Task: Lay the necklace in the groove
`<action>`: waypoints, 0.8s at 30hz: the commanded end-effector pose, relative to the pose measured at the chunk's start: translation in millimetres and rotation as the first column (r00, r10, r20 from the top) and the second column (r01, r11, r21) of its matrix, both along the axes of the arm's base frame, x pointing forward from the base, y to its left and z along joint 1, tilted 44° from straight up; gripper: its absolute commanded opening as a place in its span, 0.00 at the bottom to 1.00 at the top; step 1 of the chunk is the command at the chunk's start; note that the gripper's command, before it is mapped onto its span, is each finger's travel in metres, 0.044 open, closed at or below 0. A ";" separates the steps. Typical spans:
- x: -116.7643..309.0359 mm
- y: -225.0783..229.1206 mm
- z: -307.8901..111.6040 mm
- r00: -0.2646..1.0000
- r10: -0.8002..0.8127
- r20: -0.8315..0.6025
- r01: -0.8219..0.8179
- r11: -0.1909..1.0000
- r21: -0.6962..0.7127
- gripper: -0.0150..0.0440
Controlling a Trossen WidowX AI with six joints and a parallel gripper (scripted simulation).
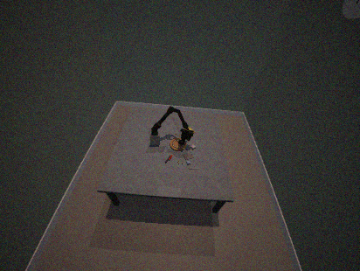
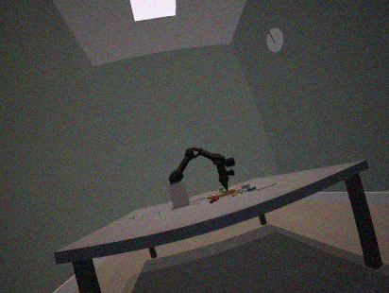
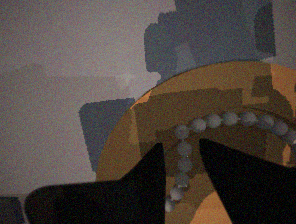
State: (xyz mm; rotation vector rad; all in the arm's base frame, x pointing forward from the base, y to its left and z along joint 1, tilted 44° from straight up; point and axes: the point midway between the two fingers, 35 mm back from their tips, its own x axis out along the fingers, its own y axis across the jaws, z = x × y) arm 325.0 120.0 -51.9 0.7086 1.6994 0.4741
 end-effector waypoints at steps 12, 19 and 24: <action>-1.1 0.4 -1.6 1.000 -0.001 -0.004 0.001 1.000 0.000 0.25; -1.1 0.4 -1.6 1.000 -0.001 -0.004 0.001 1.000 0.000 0.25; -1.1 0.4 -1.6 1.000 -0.001 -0.004 0.001 1.000 0.000 0.25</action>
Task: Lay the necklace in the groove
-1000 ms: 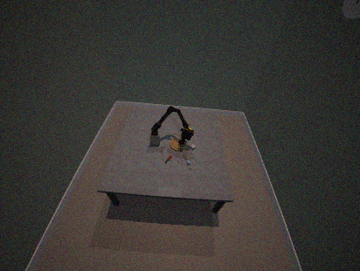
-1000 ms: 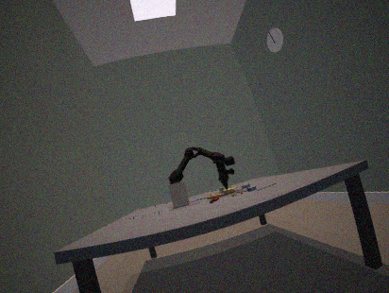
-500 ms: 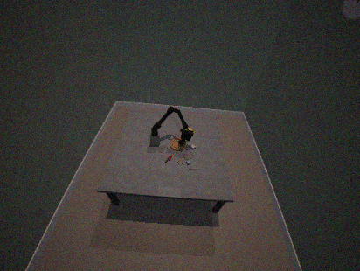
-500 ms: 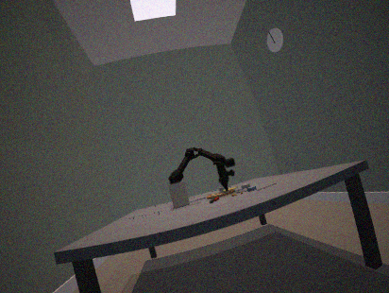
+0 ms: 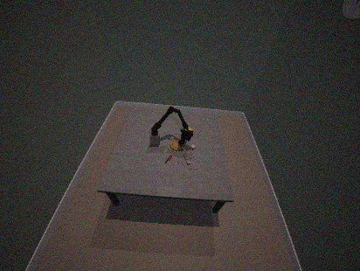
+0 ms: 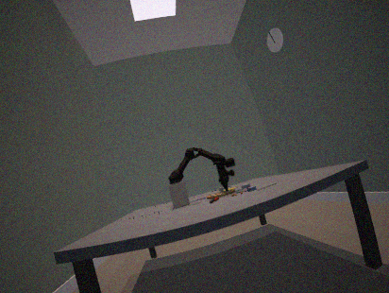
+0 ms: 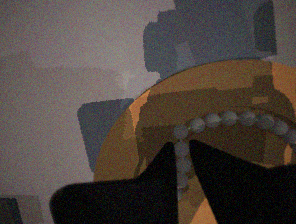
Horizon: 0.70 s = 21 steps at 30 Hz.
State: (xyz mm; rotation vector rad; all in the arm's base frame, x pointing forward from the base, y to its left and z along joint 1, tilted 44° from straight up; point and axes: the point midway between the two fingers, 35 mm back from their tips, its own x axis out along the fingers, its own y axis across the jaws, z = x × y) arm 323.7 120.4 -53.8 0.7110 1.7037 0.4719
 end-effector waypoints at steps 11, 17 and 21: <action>0.2 0.0 0.3 1.000 0.000 0.001 0.000 1.000 0.000 0.25; 0.1 -4.6 3.4 1.000 -0.005 -0.009 0.005 1.000 0.002 0.25; 0.3 -4.7 3.9 1.000 -0.005 -0.010 0.005 1.000 0.002 0.25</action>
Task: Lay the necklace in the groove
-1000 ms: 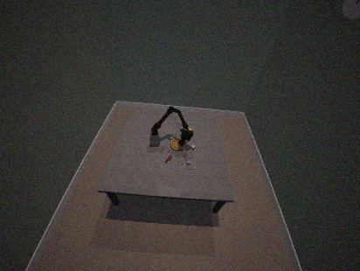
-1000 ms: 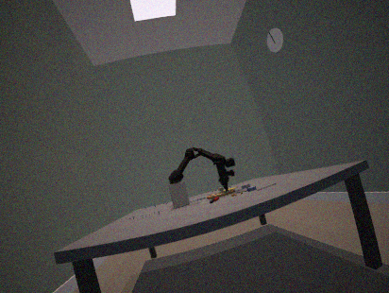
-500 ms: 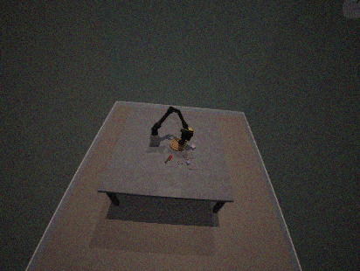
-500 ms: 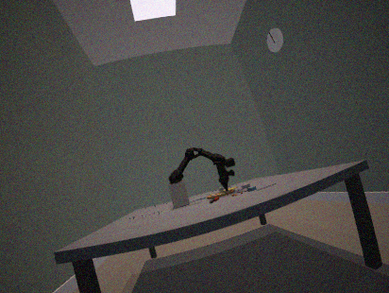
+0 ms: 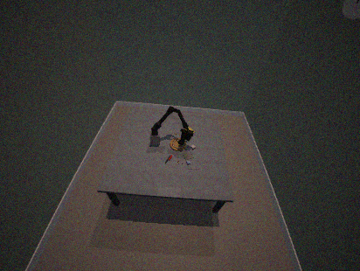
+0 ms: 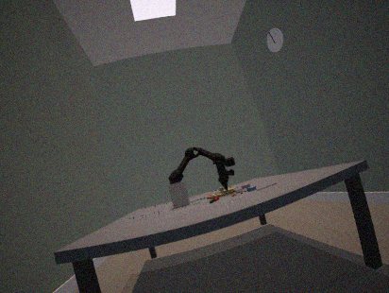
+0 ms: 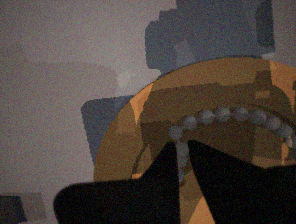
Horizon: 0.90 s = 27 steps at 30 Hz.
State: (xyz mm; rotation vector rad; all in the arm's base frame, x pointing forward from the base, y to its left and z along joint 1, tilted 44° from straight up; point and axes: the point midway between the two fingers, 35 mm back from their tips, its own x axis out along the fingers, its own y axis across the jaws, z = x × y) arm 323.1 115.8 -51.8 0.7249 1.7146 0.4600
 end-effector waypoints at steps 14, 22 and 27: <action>6.0 11.1 3.5 1.000 0.005 0.006 -0.005 1.000 0.002 0.25; 7.1 10.8 4.5 1.000 0.009 0.016 -0.009 1.000 0.001 0.48; 7.1 10.8 4.5 1.000 0.009 0.016 -0.009 1.000 0.001 0.70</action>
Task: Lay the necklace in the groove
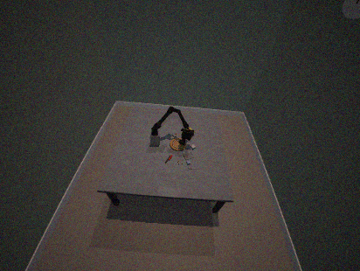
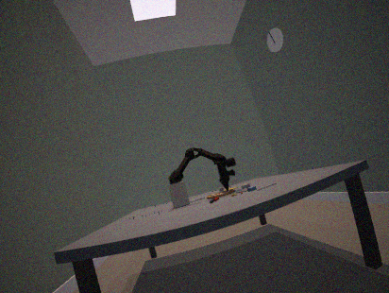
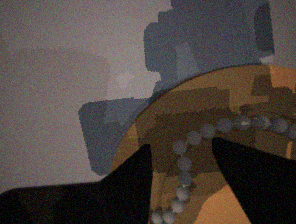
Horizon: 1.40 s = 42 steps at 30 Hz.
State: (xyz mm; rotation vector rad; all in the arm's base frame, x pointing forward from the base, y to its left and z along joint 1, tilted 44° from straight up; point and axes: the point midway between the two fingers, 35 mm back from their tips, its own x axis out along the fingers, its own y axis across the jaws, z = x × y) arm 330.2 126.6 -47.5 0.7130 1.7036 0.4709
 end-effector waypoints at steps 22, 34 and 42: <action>-0.3 -3.7 3.4 1.000 -0.004 -0.009 0.004 1.000 0.002 1.00; -6.4 -25.0 27.6 0.997 0.054 0.046 -0.055 0.998 0.011 0.69; -9.1 -14.7 16.9 0.997 0.056 0.047 -0.057 0.998 0.012 0.46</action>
